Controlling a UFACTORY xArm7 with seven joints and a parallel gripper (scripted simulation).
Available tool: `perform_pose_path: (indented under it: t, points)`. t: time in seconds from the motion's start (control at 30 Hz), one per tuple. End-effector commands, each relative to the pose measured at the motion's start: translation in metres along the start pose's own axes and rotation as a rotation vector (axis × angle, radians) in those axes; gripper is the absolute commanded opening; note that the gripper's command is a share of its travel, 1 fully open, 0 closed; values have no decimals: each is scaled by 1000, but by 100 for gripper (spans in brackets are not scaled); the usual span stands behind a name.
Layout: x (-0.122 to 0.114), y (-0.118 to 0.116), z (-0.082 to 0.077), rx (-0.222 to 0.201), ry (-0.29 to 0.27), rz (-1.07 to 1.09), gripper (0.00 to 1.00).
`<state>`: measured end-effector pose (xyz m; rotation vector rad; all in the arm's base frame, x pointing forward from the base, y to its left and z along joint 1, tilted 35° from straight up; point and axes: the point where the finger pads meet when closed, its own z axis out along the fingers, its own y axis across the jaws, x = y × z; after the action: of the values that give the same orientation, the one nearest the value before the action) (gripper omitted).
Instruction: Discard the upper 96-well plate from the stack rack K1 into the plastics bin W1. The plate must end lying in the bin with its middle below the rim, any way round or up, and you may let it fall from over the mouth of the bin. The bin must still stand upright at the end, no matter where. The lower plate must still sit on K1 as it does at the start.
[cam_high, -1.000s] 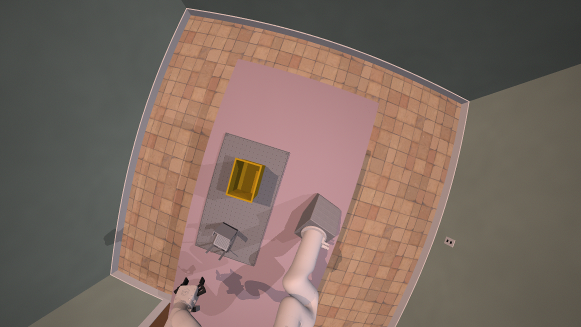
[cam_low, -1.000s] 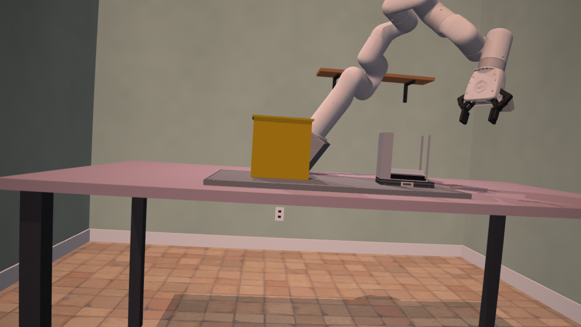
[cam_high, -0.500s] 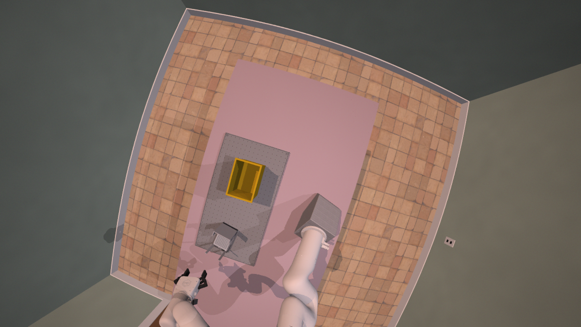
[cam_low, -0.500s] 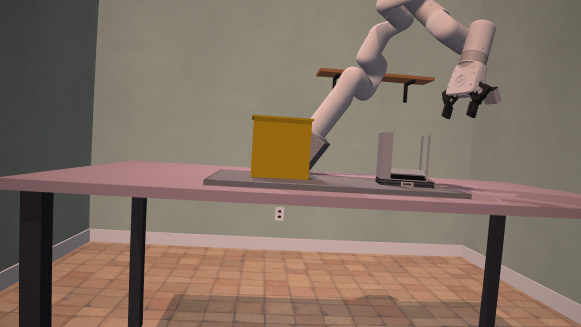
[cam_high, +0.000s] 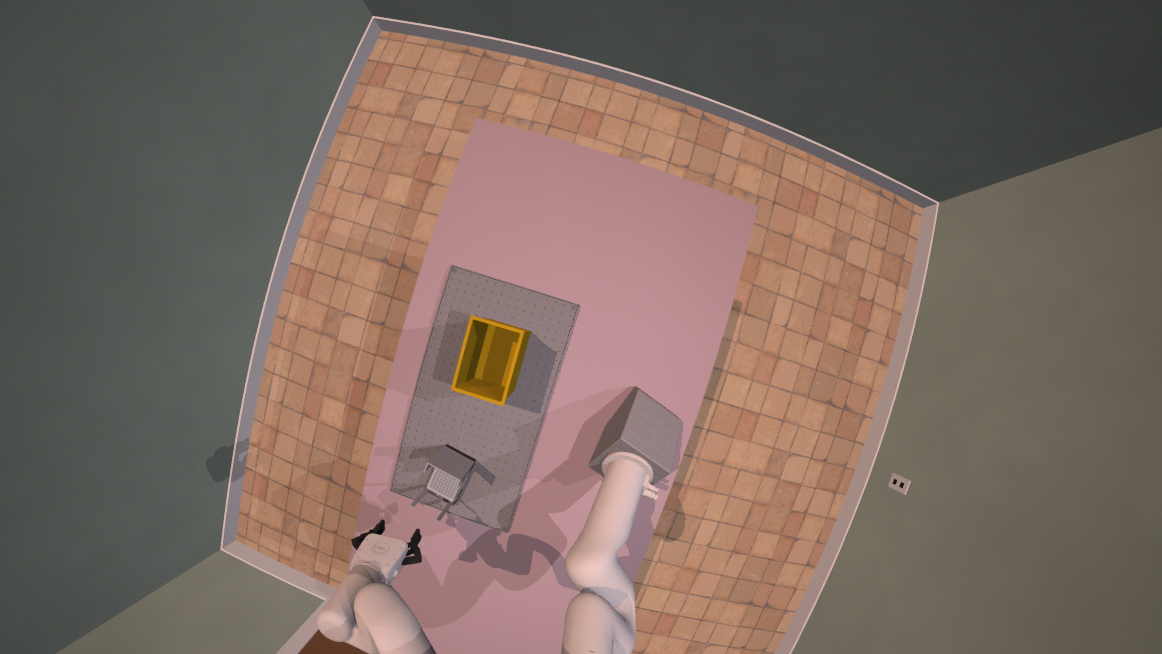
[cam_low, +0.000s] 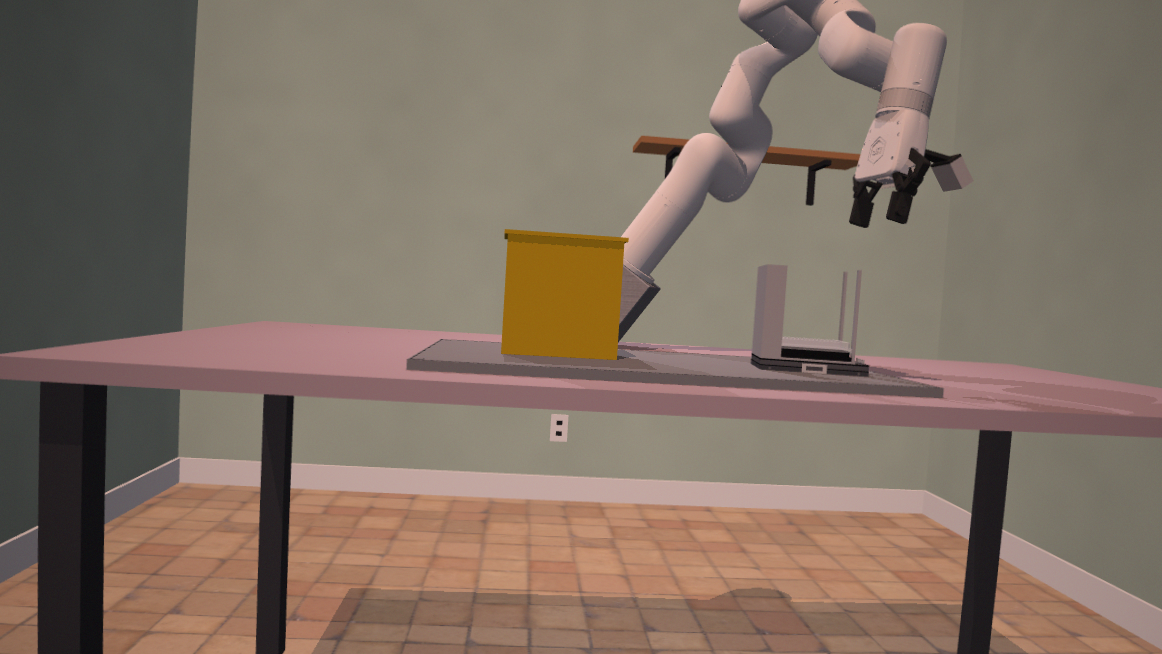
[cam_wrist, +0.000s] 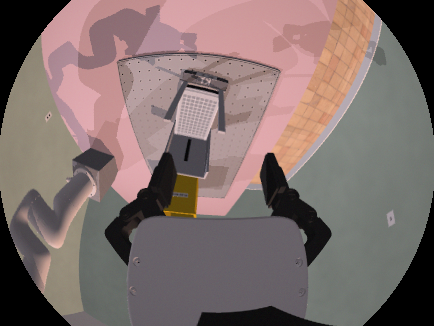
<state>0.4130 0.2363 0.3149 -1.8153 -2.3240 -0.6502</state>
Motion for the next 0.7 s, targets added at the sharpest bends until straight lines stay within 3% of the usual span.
perform_pose_path:
  t: [0.0, 0.1, 0.3, 0.43, 0.57, 0.67]
  points:
    - [-22, -9, -4, 6, 37, 74, 100]
    - [-30, -13, -4, 6, 37, 74, 100]
    - [-46, -24, -6, 15, 103, 189, 100]
    - [-58, -32, -7, 16, 106, 194, 100]
    - [-73, -45, -8, 17, 179, 305, 100]
    - [-81, -52, -9, 17, 183, 311, 100]
